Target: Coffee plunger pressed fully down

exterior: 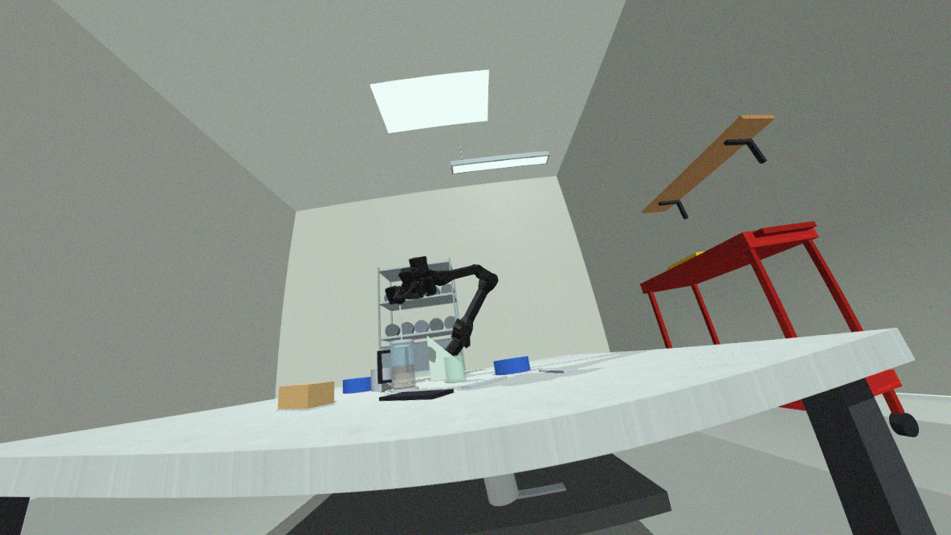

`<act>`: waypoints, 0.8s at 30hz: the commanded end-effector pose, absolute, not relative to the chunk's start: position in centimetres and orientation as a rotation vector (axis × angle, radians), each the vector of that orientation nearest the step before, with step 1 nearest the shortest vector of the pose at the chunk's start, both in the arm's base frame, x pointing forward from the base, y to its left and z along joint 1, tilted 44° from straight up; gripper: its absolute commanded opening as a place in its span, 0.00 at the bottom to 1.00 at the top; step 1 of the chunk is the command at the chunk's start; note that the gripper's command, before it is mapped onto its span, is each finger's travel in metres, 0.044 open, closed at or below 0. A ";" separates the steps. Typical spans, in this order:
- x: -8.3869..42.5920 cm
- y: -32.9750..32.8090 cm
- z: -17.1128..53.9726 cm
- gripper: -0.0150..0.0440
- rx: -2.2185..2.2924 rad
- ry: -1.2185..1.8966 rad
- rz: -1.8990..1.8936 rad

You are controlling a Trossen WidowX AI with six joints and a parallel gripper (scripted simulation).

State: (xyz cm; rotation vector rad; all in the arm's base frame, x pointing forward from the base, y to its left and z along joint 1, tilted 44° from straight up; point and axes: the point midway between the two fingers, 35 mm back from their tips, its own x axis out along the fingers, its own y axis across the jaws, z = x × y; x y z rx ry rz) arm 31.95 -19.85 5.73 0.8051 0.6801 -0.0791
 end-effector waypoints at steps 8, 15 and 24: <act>32.1 -19.0 4.5 0.47 0.804 0.682 -0.081; 32.2 -18.3 3.5 0.47 0.804 0.683 -0.081; 32.3 -17.4 2.4 0.47 0.803 0.684 -0.081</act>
